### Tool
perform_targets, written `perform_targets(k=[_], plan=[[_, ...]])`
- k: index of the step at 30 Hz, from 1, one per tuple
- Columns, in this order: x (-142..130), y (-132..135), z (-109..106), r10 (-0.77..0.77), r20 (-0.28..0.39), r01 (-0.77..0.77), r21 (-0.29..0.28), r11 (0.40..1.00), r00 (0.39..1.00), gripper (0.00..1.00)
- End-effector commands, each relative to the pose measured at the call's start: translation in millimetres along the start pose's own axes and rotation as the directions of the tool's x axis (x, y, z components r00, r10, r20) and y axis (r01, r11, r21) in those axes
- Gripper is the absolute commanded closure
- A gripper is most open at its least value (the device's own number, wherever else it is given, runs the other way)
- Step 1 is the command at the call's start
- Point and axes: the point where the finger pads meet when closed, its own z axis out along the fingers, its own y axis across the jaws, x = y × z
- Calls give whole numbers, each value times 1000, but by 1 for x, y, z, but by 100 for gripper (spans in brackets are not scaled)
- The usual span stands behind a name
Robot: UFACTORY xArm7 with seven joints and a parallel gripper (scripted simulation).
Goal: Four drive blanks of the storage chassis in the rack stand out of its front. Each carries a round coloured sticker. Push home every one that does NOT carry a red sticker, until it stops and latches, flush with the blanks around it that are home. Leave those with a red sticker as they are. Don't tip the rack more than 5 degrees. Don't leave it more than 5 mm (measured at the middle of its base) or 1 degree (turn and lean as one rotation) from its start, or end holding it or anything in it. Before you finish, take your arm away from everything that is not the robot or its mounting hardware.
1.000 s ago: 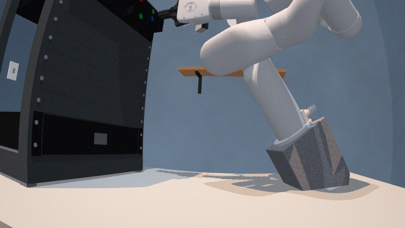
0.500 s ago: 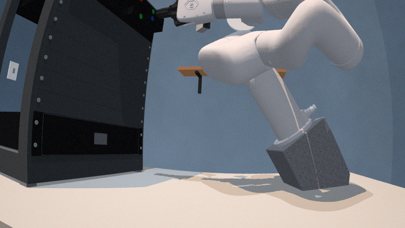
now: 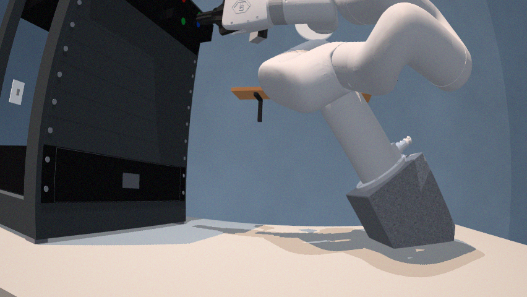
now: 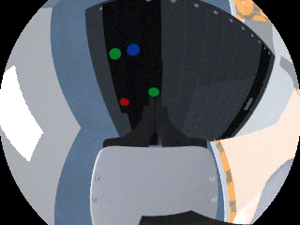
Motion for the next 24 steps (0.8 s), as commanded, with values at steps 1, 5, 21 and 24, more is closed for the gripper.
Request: perform_targets(k=[1,5,21,24], plan=[[-2,-3,25,-2,4,2,0,1000,1000,100],[-2,-3,32,-2,4,2,0,1000,1000,100],[-2,-3,33,-2,4,2,0,1000,1000,100],[-2,-3,33,-2,4,2,0,1000,1000,100]])
